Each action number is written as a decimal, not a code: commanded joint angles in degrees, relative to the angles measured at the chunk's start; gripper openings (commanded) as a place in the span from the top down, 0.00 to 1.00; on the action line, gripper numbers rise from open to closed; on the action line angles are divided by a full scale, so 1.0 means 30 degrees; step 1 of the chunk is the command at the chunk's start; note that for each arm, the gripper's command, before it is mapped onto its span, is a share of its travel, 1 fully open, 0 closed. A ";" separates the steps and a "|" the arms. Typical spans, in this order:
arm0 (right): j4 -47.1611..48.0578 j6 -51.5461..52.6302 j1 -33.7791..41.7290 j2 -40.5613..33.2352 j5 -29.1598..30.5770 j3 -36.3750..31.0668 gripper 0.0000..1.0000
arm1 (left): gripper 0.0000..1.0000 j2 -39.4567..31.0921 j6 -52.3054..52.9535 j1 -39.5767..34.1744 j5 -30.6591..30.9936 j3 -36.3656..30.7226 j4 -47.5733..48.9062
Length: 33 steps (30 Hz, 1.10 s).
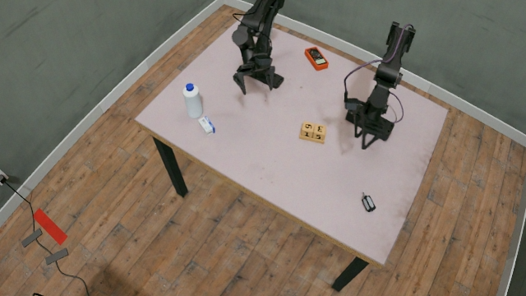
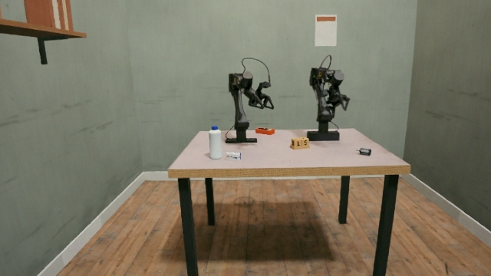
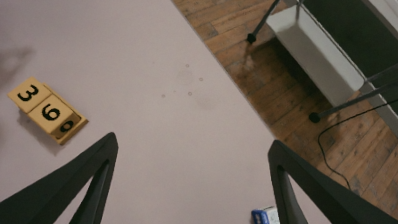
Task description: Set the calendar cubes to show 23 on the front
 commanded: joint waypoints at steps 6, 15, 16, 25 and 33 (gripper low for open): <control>-0.4869 0.3172 0.3639 -0.1869 0.4151 0.4233 0.00 | 0.00 0.2565 0.2025 -0.6834 -0.2776 0.1381 -0.2025; -0.8302 0.5655 0.6969 -0.2695 0.6809 0.7972 0.00 | 0.00 0.4792 0.3112 -1.3077 -0.4969 0.2137 -0.3492; -0.8617 0.6053 0.7431 -0.2941 0.6325 0.8433 0.00 | 0.00 0.5047 0.3413 -1.3948 -0.5247 0.2187 -0.3672; -1.3590 0.8189 0.9025 -0.4621 0.6720 1.1356 0.00 | 0.00 0.7508 0.4761 -2.0939 -0.7356 0.2942 -0.5132; -1.5792 0.8924 0.8204 -0.5127 0.6892 1.2797 0.00 | 0.00 0.8596 0.5066 -2.3667 -0.8139 0.3303 -0.5749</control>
